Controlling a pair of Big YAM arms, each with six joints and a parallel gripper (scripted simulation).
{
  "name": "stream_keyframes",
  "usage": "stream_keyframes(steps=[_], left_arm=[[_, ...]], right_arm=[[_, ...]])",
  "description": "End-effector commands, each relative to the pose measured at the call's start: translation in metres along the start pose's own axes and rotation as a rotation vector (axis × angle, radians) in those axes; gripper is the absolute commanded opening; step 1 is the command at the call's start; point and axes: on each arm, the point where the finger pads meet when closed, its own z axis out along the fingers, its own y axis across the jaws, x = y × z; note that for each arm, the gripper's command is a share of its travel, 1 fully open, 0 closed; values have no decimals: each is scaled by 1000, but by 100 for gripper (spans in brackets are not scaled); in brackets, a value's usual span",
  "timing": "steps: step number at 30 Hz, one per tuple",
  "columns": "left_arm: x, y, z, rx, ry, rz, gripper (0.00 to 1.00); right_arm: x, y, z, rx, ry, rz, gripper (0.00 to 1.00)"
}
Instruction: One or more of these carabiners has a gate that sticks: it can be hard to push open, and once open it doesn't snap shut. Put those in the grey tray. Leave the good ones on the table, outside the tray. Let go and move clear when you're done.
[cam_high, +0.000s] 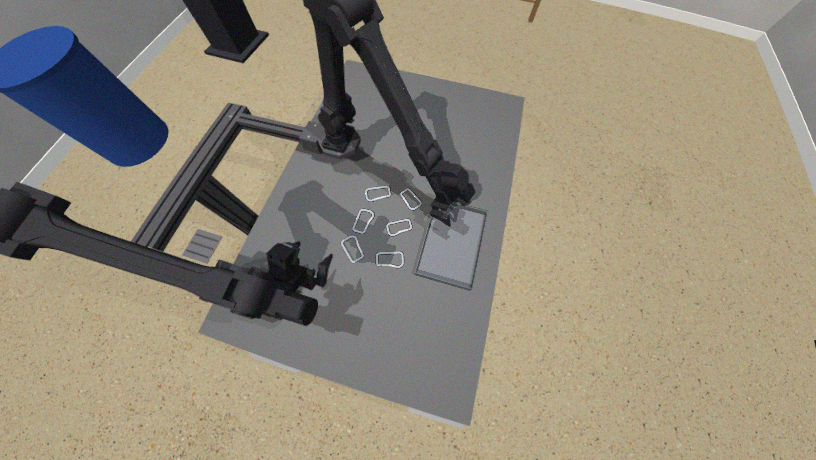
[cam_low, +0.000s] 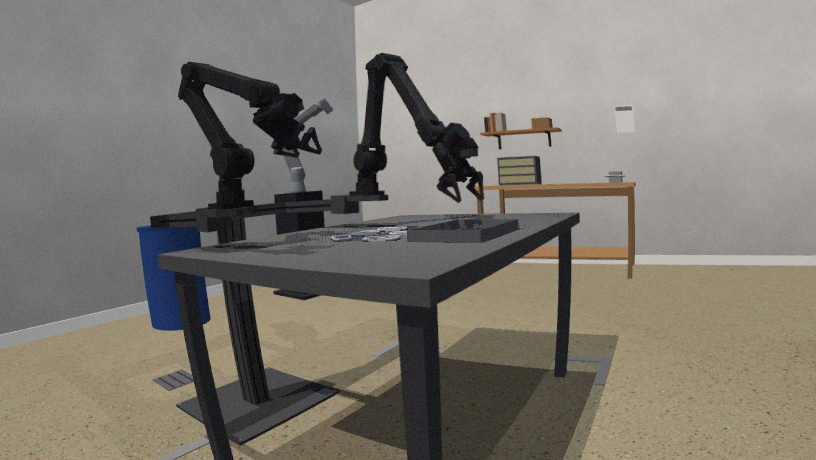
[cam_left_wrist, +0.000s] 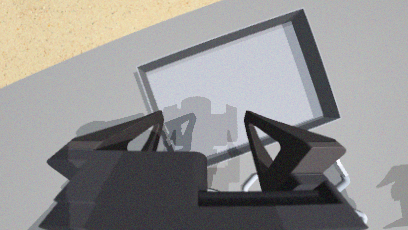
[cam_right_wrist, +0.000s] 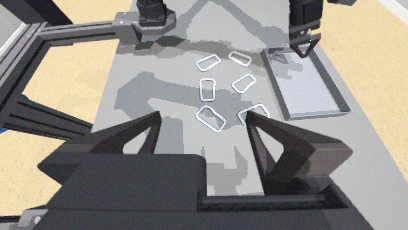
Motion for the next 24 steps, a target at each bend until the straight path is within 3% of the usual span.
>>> stream_keyframes(steps=[1,7,8,9,11,18,21,24], left_arm=[[-22,1,0,-3,-23,-10,100],[-23,1,0,-3,-27,-10,100],[-32,1,-3,-4,-40,13,100],[-25,4,-10,-5,-33,32,100],[-21,8,-16,5,-16,98,100],[28,-1,-79,217,86,419,100],[20,-1,-87,237,70,462,100],[52,-10,-121,366,87,574,100]], right_arm=[[-12,-12,-6,13,-5,-30,100],[-12,-12,-6,13,-5,-30,100],[-20,-19,-9,16,-7,-26,89],[-21,-20,-7,18,-8,-22,83],[-20,-23,-6,20,0,26,83],[-13,-47,14,38,70,252,83],[-12,-49,17,42,77,286,83],[-8,-61,29,63,116,401,83]])
